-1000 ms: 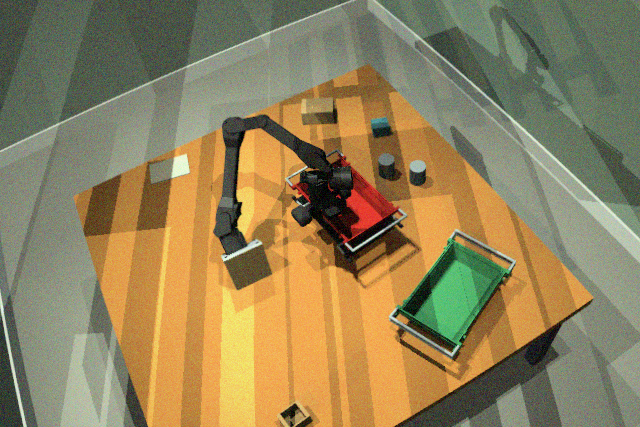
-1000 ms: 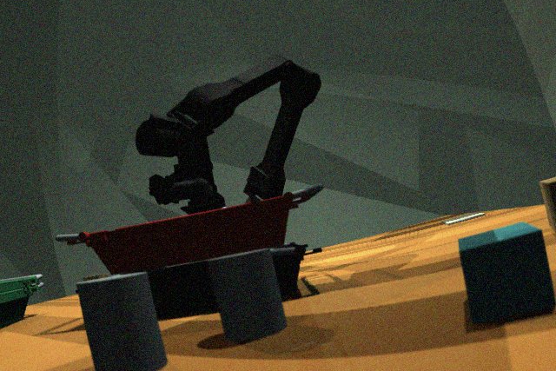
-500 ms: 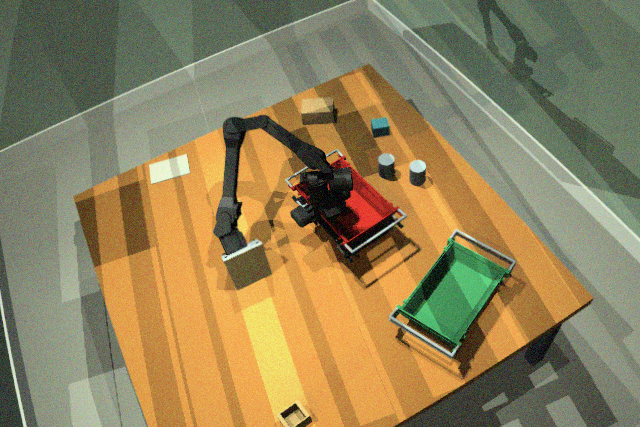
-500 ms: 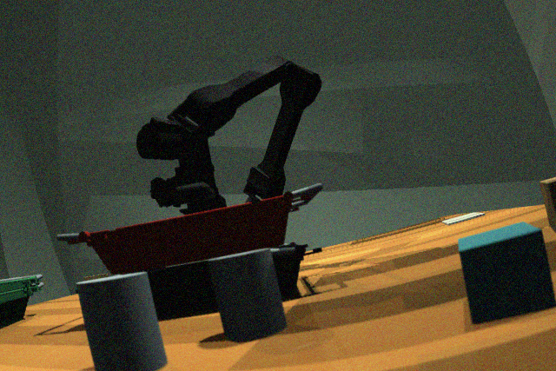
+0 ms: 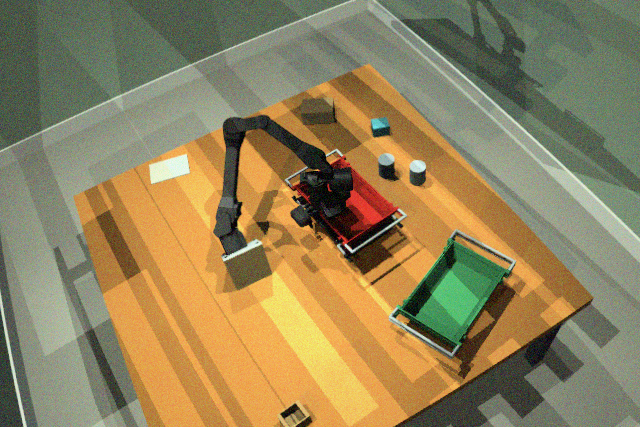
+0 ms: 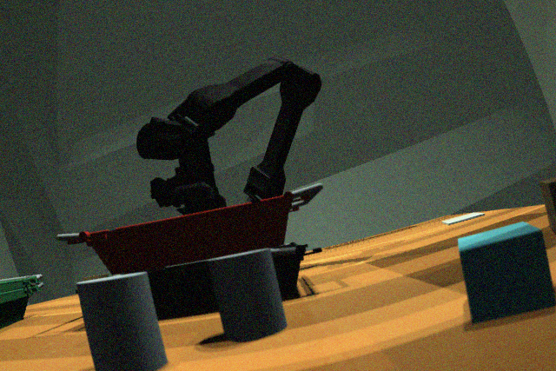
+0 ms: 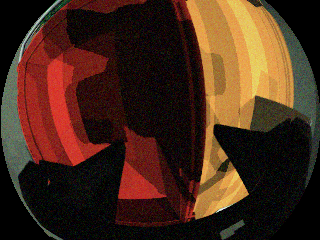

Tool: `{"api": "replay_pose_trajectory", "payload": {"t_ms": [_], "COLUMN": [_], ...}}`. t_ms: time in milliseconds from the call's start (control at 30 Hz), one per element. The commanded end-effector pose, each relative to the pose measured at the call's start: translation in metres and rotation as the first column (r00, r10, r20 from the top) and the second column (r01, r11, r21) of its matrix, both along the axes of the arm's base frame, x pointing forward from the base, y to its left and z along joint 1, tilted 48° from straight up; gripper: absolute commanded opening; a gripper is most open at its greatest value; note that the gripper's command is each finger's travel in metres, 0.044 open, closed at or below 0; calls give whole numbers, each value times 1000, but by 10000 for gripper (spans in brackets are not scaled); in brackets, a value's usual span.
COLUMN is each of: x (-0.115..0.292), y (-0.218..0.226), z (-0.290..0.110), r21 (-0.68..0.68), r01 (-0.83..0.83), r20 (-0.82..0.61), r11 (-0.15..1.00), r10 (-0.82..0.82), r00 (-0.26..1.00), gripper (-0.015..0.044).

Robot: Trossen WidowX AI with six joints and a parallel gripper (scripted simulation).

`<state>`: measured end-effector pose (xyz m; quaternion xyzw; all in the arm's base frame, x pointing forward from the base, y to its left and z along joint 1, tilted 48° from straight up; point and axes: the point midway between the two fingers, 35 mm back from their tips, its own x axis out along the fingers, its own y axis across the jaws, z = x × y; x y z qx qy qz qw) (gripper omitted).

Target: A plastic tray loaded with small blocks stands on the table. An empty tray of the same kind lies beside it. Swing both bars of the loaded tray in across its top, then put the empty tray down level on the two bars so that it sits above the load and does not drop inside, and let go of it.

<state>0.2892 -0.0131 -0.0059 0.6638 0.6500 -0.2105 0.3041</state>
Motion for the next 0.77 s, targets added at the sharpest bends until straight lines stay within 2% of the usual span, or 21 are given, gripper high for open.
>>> {"api": "replay_pose_trajectory", "payload": {"t_ms": [0,200,633,733], "x": [0,2,-6,-7], "y": [0,-17,-78,-77], "z": [0,13,71,68], "r21": [0,-5,-6,-5], "r01": [0,2,1,7], "r20": [0,-1,-7,-9], "r11": [1000,1000,1000,1000], "r10": [0,-2,-1,-7], "r00": [1000,1000,1000,1000], "gripper": [440,440,440,440]}}
